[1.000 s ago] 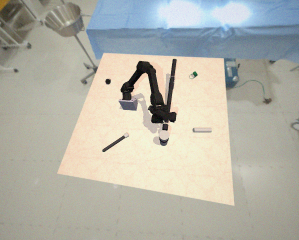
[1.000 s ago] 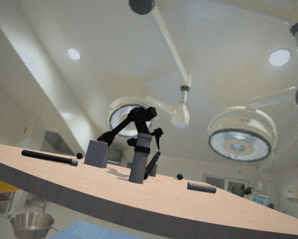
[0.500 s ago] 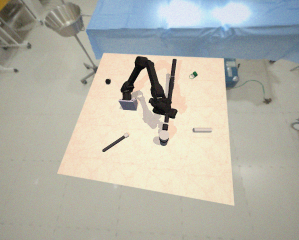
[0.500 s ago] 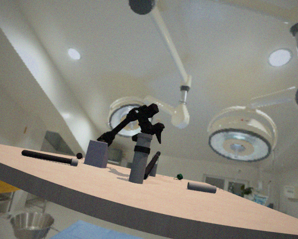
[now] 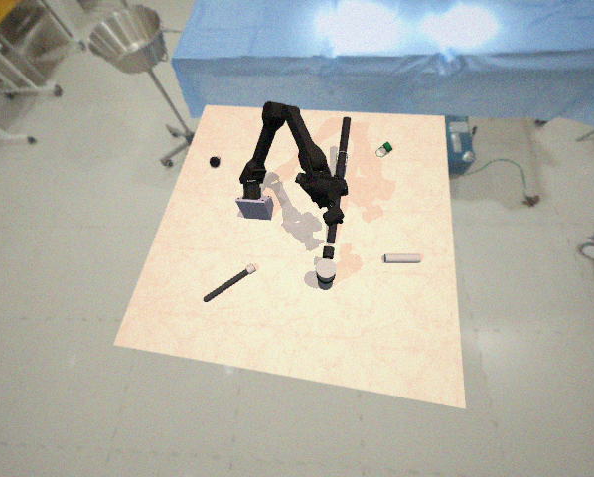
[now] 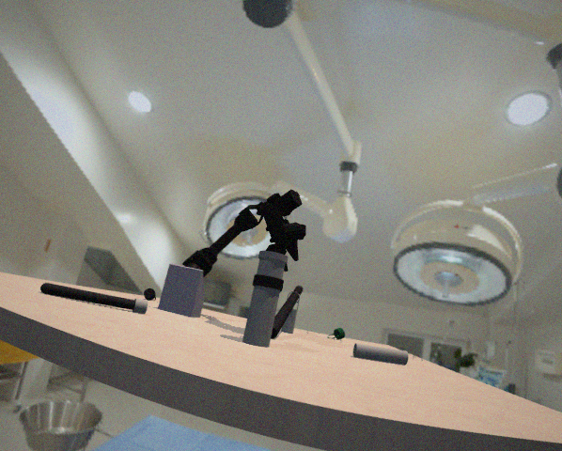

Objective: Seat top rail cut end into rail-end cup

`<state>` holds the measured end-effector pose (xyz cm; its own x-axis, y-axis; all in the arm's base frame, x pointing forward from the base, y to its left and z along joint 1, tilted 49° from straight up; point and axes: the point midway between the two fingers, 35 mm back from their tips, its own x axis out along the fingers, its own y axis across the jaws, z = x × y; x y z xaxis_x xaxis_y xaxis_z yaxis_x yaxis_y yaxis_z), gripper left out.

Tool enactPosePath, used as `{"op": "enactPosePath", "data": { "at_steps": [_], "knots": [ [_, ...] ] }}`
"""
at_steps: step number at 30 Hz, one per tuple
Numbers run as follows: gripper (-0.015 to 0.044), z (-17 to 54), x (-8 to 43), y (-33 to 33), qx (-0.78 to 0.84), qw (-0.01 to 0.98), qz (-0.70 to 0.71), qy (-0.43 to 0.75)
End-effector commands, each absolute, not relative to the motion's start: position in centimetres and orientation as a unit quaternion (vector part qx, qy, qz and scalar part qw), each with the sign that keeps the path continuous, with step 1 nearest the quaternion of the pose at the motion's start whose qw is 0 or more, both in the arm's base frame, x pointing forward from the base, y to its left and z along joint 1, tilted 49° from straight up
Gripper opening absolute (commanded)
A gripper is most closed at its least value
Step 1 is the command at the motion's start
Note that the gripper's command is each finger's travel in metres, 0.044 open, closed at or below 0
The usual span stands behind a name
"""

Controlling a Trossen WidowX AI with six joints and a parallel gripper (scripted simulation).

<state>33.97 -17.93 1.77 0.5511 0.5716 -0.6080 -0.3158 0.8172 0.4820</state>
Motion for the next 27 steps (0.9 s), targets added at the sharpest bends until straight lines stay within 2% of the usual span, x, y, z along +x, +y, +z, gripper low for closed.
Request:
{"op": "enactPosePath", "data": {
  "at_steps": [1, 19, 22, 27],
  "knots": [
    [0.0440, 6.6, 32.6, -16.6, 0.398, 0.781, 0.124, 0.466],
    [0.0440, 6.6, 32.7, -16.6, 0.392, 0.783, 0.128, 0.467],
    [0.0440, 6.3, 33.0, -15.8, 0.339, 0.797, 0.168, 0.471],
    [0.0440, 5.6, 33.7, -13.1, 0.161, 0.816, 0.308, 0.463]
  ]
}}
